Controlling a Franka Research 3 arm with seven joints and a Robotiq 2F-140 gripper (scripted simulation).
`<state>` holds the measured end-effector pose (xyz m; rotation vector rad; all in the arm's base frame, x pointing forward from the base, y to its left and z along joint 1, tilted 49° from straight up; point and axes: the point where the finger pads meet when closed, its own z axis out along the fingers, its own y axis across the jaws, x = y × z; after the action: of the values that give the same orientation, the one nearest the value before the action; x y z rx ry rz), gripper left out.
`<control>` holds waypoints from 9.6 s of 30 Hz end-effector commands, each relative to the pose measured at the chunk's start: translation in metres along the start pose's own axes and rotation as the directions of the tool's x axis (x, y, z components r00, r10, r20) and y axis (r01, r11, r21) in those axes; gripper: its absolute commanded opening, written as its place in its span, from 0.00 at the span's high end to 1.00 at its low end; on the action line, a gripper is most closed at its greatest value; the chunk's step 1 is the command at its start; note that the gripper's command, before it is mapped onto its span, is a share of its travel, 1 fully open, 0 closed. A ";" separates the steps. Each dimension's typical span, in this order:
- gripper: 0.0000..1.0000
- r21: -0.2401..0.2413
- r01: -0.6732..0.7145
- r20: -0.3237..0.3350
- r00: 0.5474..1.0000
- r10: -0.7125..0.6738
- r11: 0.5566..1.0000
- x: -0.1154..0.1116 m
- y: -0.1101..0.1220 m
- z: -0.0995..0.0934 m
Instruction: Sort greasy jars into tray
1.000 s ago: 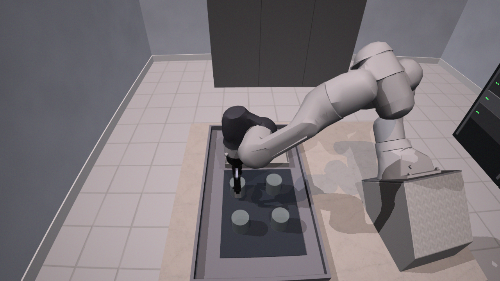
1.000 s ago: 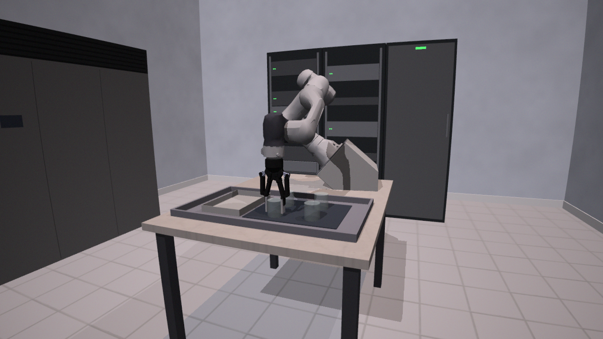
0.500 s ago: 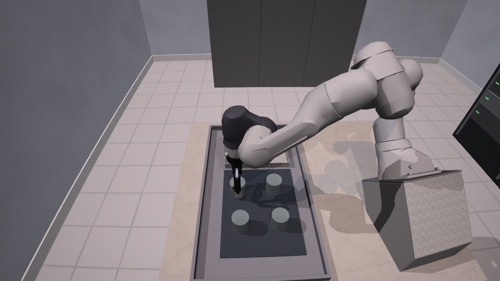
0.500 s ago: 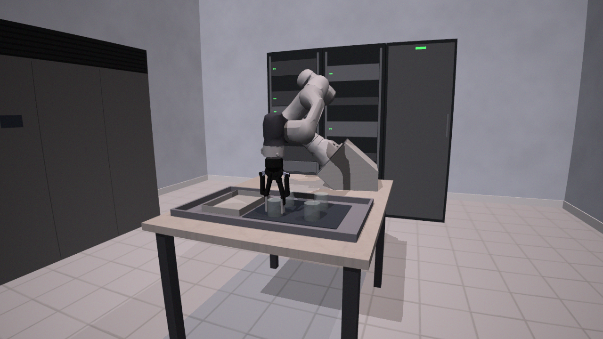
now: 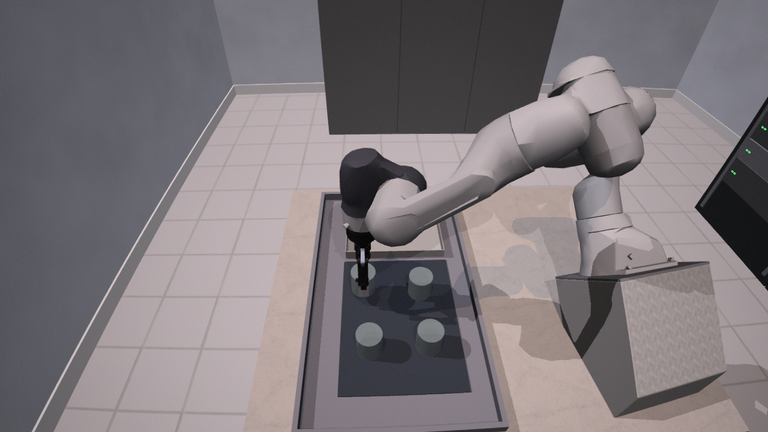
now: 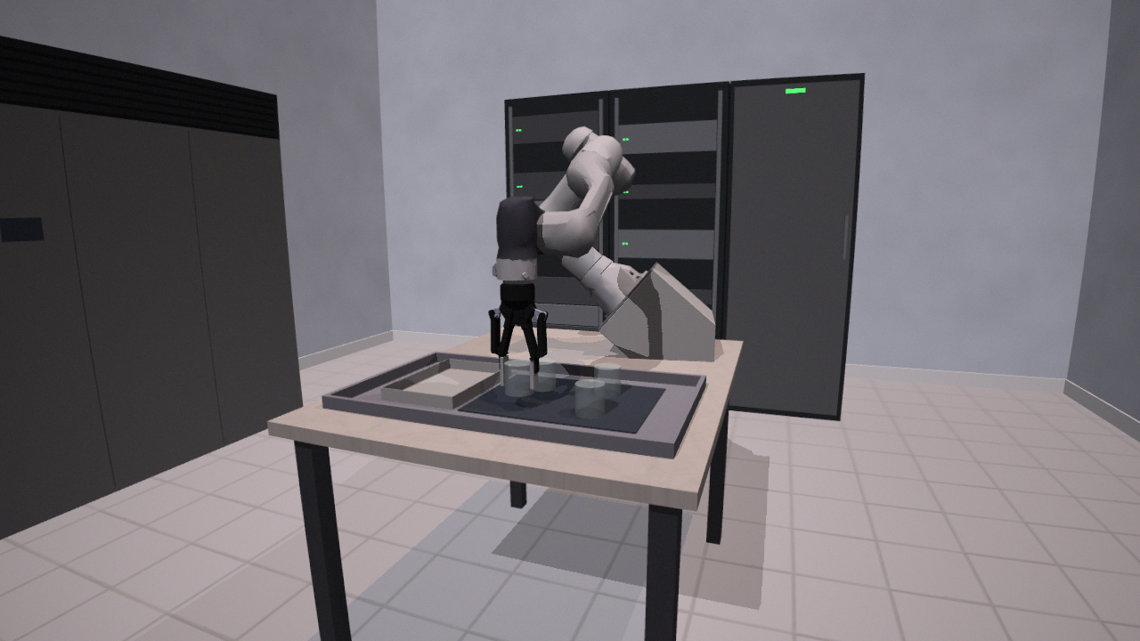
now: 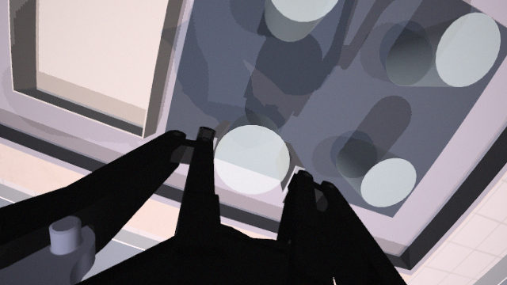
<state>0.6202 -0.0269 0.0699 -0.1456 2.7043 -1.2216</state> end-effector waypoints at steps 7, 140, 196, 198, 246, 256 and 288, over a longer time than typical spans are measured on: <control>1.00 0.000 -0.006 -0.009 1.000 0.006 1.000 0.003 0.000 -0.024; 1.00 0.000 -0.006 -0.009 1.000 0.006 1.000 0.094 -0.241 -0.081; 1.00 0.000 -0.006 -0.009 1.000 0.006 1.000 0.095 -0.241 0.015; 1.00 0.000 -0.006 -0.009 1.000 0.006 1.000 0.095 -0.241 0.018; 0.00 0.000 -0.006 -0.009 1.000 0.006 1.000 0.095 -0.241 0.007; 0.00 0.000 -0.006 -0.009 1.000 0.006 1.000 0.094 -0.241 -0.024; 0.00 0.000 -0.006 -0.009 1.000 0.006 1.000 0.094 -0.241 -0.082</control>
<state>0.5176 -0.1410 0.2934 -0.1424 2.7092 -1.2239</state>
